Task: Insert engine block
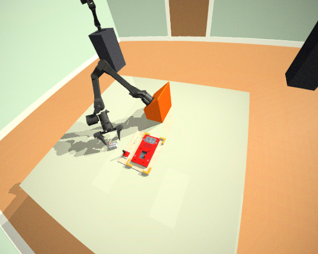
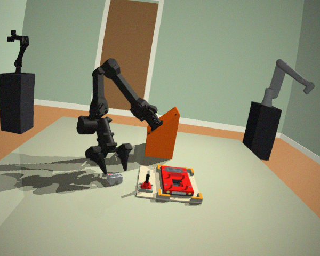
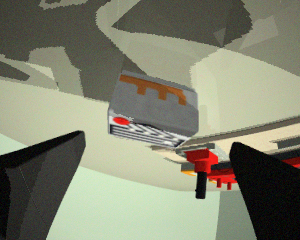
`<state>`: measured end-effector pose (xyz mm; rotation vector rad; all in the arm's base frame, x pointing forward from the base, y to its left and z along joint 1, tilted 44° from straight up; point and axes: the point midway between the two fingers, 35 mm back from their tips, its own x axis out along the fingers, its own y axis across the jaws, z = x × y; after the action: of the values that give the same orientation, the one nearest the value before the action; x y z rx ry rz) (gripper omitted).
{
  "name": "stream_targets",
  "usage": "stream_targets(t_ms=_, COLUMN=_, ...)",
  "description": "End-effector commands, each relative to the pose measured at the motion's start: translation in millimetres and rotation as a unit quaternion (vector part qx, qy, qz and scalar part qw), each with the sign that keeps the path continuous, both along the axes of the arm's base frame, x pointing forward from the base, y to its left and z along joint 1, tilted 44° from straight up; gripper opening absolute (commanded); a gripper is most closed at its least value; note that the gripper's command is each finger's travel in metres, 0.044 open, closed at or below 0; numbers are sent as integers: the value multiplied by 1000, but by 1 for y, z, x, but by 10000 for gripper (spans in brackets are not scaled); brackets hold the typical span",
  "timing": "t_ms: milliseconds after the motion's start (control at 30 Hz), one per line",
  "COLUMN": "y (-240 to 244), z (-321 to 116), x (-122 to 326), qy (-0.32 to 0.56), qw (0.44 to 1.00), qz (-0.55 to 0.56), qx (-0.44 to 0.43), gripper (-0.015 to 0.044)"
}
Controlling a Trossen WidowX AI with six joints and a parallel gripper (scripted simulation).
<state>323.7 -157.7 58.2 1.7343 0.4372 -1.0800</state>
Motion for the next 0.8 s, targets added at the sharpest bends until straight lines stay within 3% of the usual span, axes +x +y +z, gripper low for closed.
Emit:
stream_targets(t_ms=0, y=1, z=-1, x=4, qy=34, qw=998, qz=27, qx=-35, gripper=440)
stream_targets(t_ms=767, y=12, z=-3, x=9, qy=261, qw=916, qz=203, qx=-227, gripper=440)
